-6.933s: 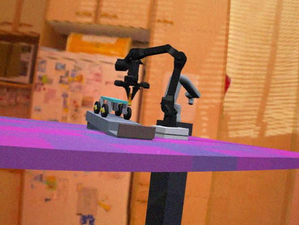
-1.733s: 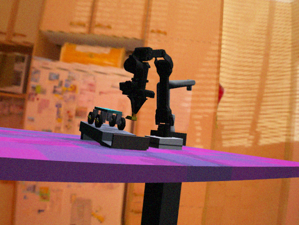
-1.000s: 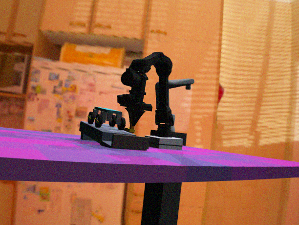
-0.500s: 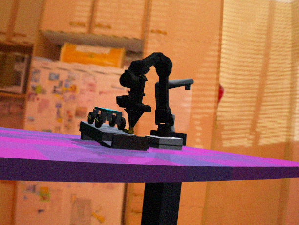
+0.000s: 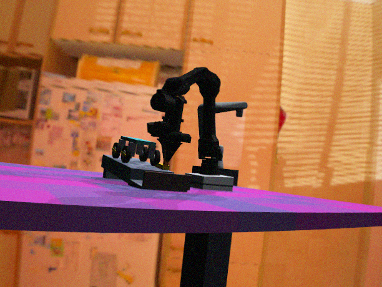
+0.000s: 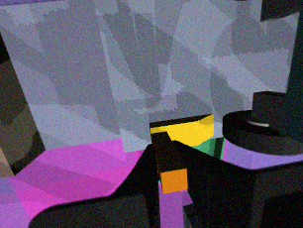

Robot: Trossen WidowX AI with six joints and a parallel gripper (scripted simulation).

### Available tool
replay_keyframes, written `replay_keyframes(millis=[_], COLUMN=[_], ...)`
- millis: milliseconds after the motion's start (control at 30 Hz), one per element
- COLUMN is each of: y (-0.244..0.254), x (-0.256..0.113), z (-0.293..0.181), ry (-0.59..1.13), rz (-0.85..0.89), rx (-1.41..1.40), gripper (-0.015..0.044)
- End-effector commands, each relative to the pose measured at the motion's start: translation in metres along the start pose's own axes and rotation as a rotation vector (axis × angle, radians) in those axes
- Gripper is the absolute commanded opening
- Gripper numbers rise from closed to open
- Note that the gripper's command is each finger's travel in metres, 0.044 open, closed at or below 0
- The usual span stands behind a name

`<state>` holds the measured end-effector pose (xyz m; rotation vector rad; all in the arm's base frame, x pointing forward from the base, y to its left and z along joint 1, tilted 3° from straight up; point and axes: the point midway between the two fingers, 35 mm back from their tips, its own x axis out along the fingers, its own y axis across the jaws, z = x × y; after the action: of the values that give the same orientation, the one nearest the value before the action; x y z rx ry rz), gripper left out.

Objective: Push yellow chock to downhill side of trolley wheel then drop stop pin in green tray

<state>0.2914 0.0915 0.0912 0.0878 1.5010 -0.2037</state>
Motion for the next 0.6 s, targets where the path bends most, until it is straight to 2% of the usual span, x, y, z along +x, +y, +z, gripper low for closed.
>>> replay_keyframes(millis=[0,567], y=[-0.005,-0.015], x=[0.0,0.0], z=[0.0,0.0], ry=[-0.005,-0.001], rz=[-0.002,0.001], rx=[-0.003,-0.001], gripper=[0.0,0.0])
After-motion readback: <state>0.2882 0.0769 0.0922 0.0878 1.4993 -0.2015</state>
